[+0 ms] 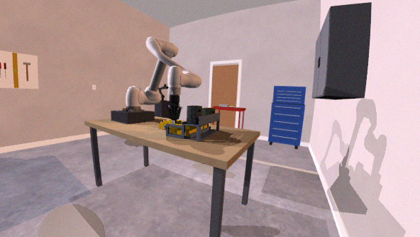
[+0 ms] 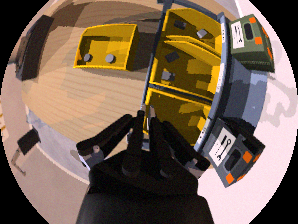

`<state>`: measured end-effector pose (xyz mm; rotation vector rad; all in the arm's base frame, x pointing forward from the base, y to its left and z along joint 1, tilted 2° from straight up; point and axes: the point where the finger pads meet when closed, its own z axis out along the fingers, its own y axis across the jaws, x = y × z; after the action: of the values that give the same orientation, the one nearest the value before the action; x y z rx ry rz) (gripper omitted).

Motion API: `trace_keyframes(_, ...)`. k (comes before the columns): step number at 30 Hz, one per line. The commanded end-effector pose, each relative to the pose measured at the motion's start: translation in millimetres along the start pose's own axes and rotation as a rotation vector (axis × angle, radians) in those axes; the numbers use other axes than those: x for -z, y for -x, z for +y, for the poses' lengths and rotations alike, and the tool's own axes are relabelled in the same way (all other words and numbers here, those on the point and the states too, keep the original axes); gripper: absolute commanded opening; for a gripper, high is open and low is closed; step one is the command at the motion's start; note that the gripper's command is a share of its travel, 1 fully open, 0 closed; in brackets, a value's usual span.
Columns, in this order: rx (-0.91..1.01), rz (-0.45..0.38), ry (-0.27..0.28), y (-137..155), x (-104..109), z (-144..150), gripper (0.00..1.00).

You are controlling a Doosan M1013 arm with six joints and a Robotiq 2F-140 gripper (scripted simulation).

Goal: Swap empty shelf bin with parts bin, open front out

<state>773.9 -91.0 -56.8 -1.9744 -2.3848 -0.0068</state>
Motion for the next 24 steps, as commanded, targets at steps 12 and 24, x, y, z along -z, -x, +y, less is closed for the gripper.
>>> trace_keyframes(12,0.003,-0.004,0.001,-0.4,10.8,0.8,0.1)
trace_keyframes(24,0.003,-0.004,0.001,-0.5,14.4,0.8,0.1)
